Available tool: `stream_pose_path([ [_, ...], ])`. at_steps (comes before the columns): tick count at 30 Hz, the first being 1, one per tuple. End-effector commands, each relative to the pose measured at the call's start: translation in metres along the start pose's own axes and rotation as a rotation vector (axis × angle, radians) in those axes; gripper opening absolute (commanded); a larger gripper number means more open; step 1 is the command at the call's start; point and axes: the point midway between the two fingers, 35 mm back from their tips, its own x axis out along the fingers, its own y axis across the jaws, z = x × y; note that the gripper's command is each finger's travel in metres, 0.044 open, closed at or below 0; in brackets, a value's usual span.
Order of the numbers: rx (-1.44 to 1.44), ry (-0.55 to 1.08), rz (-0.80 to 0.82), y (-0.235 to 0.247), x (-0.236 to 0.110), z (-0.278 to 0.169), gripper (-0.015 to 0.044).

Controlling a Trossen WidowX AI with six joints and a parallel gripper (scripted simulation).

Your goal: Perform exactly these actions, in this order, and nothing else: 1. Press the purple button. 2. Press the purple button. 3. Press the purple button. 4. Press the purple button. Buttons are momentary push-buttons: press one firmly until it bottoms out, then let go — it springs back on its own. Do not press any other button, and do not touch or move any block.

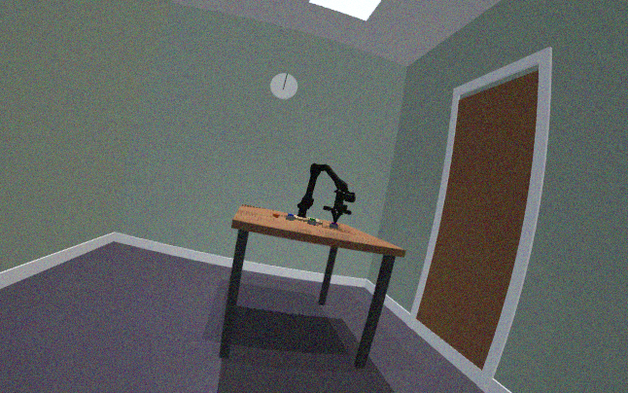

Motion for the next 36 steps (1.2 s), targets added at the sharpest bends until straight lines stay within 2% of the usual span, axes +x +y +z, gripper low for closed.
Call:
stream_pose_path([
  [1, -0.004, 0.004, -0.01, -0.002, 0.005, -0.001, 0.002],
  [19, -0.004, 0.004, -0.01, -0.002, 0.005, -0.001, 0.002],
  [24, -0.004, 0.004, -0.01, -0.001, -0.029, -0.001, 0.002],
  [36, -0.004, 0.004, -0.01, -0.001, -0.019, 0.0, 0.002],
])
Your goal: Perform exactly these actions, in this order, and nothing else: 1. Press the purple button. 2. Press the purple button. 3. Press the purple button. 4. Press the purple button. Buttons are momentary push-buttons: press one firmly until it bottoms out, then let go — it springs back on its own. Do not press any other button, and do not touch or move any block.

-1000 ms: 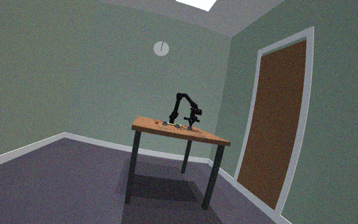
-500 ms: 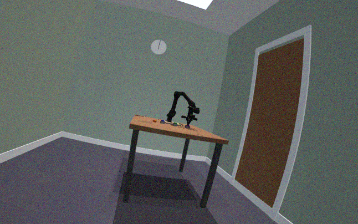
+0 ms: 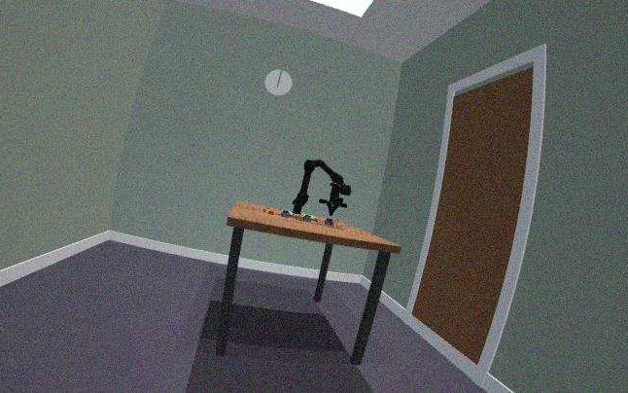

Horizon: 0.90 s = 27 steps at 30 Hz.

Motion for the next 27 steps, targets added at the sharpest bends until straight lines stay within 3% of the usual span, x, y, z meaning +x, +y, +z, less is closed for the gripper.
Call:
stream_pose_path([
  [1, -0.001, 0.002, -0.008, -0.001, 0.007, 0.0, 0.002],
  [27, -0.001, 0.002, -0.008, -0.002, 0.029, -0.001, 0.002],
])
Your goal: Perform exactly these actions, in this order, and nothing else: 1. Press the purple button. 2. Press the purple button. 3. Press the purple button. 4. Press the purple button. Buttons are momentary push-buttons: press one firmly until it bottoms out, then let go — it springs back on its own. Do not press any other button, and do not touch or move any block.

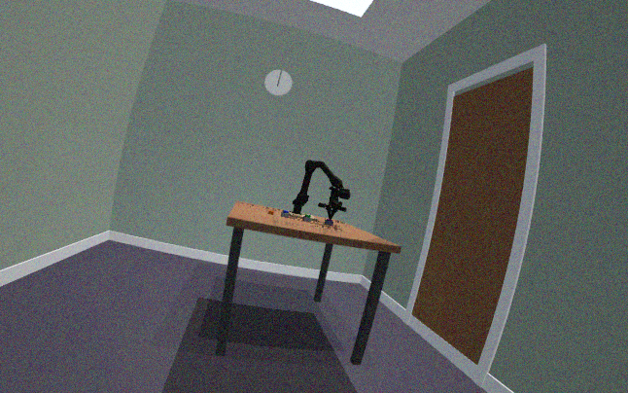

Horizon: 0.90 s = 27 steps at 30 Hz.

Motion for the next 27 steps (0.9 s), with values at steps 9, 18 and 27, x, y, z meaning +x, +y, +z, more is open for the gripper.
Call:
stream_pose_path([
  [9, -0.004, 0.003, -0.009, -0.002, 0.002, -0.001, 0.002],
  [18, -0.003, 0.002, -0.008, -0.001, -0.032, 0.0, 0.002],
  [27, -0.003, 0.002, -0.009, -0.001, -0.021, 0.0, 0.002],
])
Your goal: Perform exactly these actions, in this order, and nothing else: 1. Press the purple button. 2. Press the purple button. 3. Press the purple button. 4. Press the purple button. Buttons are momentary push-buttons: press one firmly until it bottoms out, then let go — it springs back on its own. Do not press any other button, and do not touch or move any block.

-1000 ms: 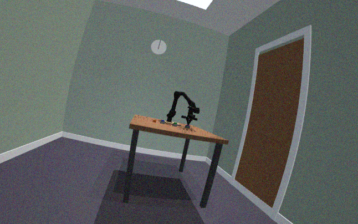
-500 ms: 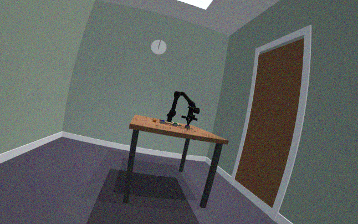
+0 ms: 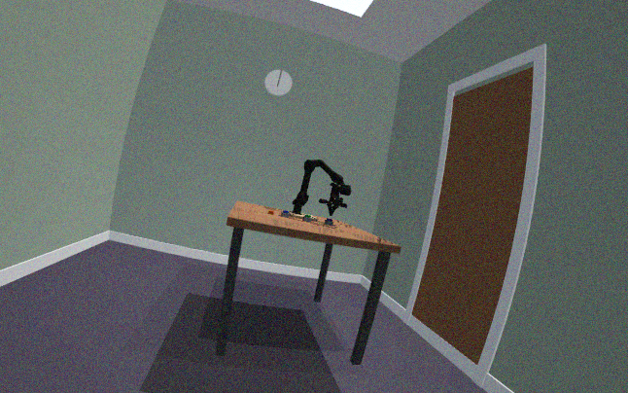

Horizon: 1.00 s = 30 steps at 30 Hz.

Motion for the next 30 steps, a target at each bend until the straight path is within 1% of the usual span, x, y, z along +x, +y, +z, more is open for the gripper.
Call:
stream_pose_path([
  [1, -0.001, 0.002, -0.008, -0.001, 0.007, 0.0, 0.002],
  [15, -0.001, 0.002, -0.008, -0.002, 0.029, -0.001, 0.002],
  [30, -0.001, 0.002, -0.008, -0.002, 0.029, -0.001, 0.002],
])
